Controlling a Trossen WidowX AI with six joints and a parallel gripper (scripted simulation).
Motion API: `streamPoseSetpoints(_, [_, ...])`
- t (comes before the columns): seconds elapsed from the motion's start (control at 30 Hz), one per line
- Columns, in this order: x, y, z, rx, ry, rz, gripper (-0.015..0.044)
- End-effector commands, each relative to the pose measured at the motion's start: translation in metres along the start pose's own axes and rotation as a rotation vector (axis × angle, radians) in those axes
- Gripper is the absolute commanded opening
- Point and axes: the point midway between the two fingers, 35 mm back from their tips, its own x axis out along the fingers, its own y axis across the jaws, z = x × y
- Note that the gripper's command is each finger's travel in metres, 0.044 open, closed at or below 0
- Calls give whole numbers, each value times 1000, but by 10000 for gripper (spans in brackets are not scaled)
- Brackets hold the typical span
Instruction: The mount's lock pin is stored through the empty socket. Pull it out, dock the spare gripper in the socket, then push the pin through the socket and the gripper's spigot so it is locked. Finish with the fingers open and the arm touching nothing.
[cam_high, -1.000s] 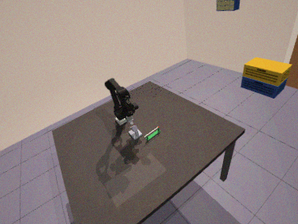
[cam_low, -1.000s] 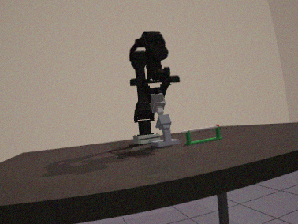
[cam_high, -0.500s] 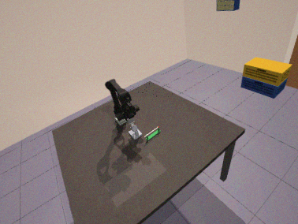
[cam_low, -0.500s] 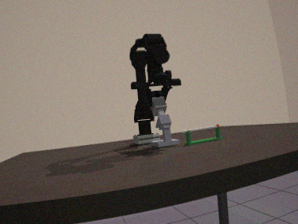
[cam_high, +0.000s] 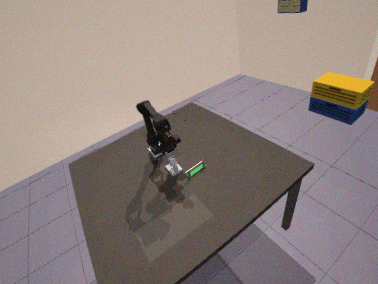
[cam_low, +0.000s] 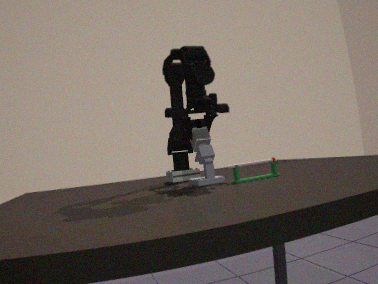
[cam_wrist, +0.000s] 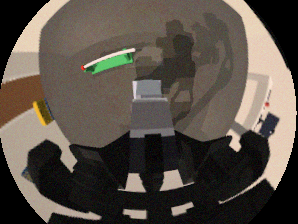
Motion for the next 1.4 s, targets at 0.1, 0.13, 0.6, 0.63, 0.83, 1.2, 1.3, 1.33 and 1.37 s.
streamPoseSetpoints(0.1, [6, 1, 6, -2, -5, 4, 0])
streamPoseSetpoints(0.13, [7, 1, 7, -2, -5, 4, 0])
streamPoseSetpoints(0.6, [11, 0, 9, -1, 1, 0, 0])
streamPoseSetpoints(0.63, [11, 0, 9, -1, 1, 0, 0])
streamPoseSetpoints(0.83, [11, 0, 9, -1, 1, 0, 53])
streamPoseSetpoints(1.2, [11, 0, 9, -1, 1, 0, 341])
streamPoseSetpoints(1.3, [11, 0, 9, -1, 1, 0, 420])
streamPoseSetpoints(1.33, [11, 0, 9, -1, 1, 0, 440])
streamPoseSetpoints(1.37, [11, 0, 9, -1, 1, 0, 440])
